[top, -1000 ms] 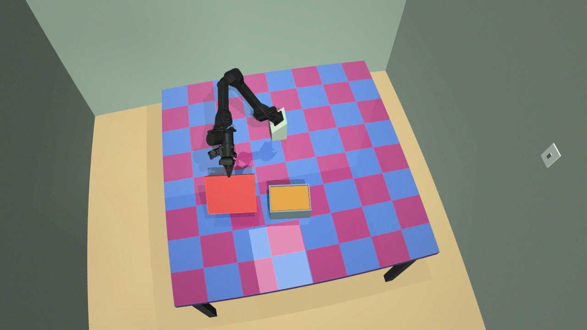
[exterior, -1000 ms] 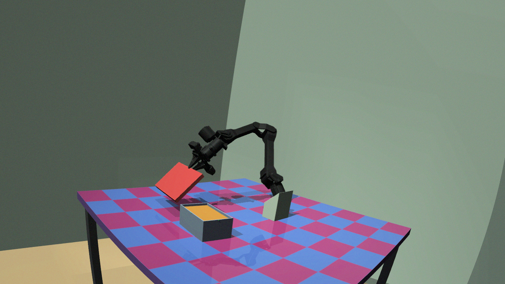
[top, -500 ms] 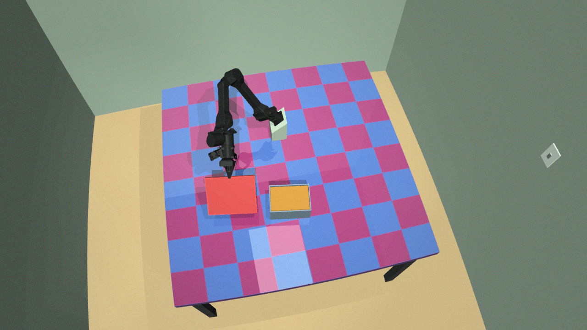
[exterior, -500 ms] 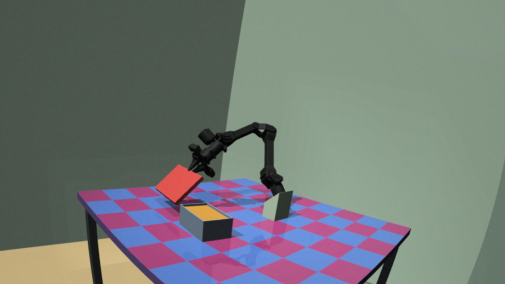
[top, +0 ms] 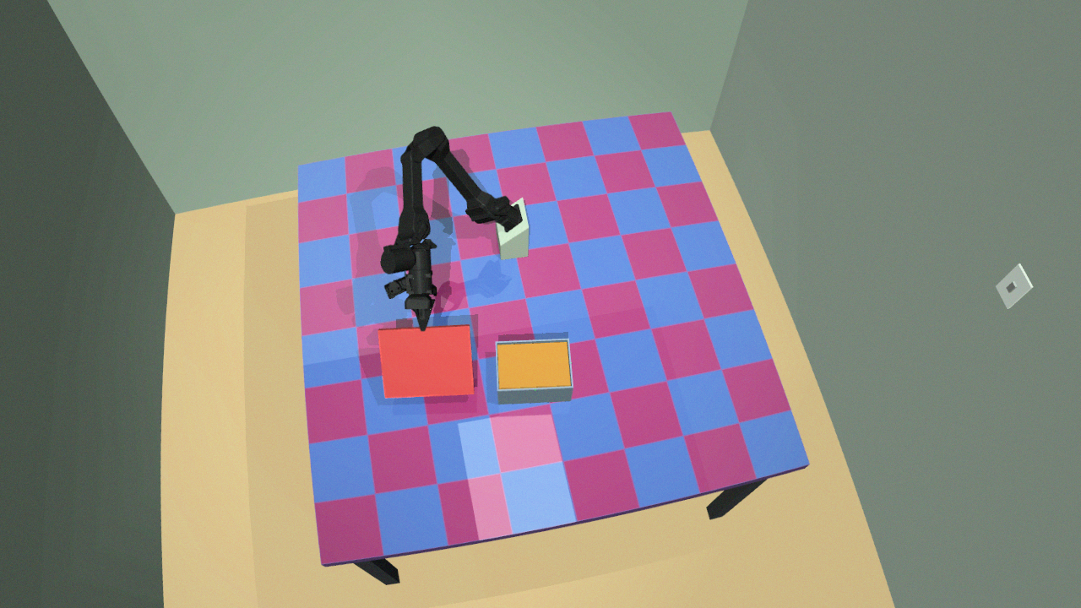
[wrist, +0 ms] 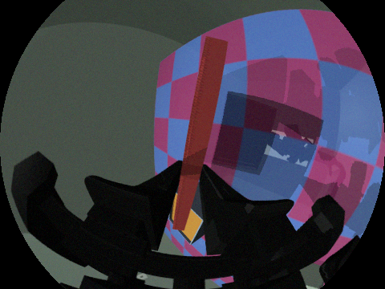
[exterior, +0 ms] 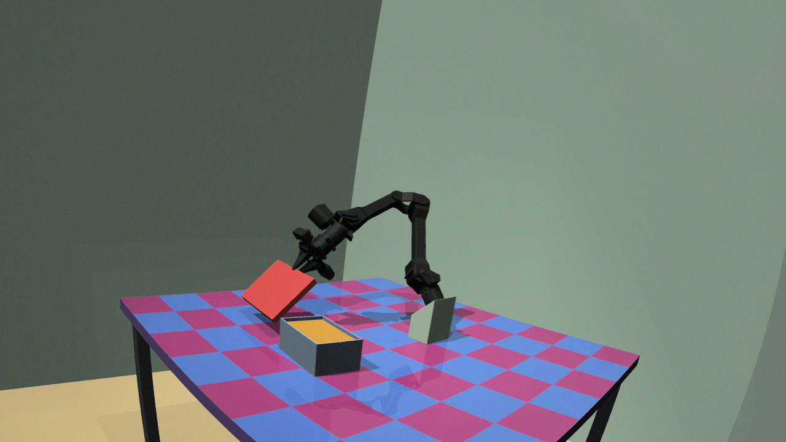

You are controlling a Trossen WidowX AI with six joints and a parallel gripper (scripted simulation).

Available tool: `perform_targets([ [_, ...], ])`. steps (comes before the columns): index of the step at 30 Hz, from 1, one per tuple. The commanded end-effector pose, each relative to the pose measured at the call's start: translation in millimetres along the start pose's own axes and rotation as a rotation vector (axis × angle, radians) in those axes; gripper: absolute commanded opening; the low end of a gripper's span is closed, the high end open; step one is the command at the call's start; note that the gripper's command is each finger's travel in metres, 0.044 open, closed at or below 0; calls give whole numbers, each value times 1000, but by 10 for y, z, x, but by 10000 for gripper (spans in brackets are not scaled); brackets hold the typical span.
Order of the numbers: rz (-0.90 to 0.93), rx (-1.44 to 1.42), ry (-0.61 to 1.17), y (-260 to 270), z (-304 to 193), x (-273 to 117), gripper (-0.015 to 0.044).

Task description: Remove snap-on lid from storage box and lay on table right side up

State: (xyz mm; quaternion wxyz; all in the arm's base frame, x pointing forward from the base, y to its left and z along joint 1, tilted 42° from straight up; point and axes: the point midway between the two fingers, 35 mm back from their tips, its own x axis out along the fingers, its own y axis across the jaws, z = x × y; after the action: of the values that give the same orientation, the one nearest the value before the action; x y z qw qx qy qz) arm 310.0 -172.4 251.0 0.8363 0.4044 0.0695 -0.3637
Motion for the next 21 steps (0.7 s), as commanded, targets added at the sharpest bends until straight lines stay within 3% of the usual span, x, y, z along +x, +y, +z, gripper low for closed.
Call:
perform_targets([
  [1,14,-6,5,4,-12,18,0],
  [21,14,-7,4,-116,-12,121,0],
])
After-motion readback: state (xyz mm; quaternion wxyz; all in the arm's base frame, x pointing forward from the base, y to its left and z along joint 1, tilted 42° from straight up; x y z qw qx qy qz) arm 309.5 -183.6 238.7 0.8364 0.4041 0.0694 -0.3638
